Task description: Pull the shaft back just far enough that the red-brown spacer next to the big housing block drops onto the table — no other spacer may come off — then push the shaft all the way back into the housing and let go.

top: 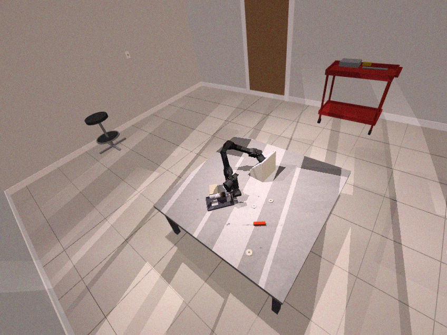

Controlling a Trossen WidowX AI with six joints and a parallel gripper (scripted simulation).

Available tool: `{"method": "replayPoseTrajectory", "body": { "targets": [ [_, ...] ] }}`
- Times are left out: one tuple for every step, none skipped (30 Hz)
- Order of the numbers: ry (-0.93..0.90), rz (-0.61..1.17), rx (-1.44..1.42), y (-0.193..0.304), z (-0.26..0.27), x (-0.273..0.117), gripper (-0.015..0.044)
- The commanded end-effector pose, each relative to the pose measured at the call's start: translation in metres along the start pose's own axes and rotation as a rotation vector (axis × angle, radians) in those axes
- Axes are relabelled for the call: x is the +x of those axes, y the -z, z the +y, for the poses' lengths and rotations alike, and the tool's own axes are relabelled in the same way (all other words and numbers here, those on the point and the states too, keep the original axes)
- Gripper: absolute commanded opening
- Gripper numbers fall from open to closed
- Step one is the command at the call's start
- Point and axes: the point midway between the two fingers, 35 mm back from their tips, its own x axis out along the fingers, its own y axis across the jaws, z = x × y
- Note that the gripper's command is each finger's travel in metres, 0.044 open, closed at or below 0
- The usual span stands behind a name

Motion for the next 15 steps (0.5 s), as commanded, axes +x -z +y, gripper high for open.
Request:
{"method": "replayPoseTrajectory", "body": {
  "targets": [
    [-0.002,0.001,0.006,0.0006,0.0002,-0.0002,0.0000],
    [-0.002,0.001,0.006,0.0007,0.0002,-0.0002,0.0000],
    [-0.002,0.001,0.006,0.0008,0.0002,-0.0002,0.0000],
    [-0.002,0.001,0.006,0.0009,0.0002,-0.0002,0.0000],
    [-0.002,0.001,0.006,0.0010,0.0002,-0.0002,0.0000],
    [-0.002,0.001,0.006,0.0011,0.0002,-0.0002,0.0000],
    [-0.002,0.001,0.006,0.0012,0.0002,-0.0002,0.0000],
    [-0.002,0.001,0.006,0.0013,0.0002,-0.0002,0.0000],
    [-0.002,0.001,0.006,0.0014,0.0002,-0.0002,0.0000],
    [-0.002,0.001,0.006,0.0015,0.0002,-0.0002,0.0000],
    [-0.002,0.001,0.006,0.0016,0.0002,-0.0002,0.0000],
    [-0.002,0.001,0.006,0.0016,0.0002,-0.0002,0.0000],
    [-0.002,0.001,0.006,0.0018,0.0002,-0.0002,0.0000],
    [-0.002,0.001,0.006,0.0018,0.0002,-0.0002,0.0000],
    [-0.002,0.001,0.006,0.0019,0.0002,-0.0002,0.0000]
  ]
}}
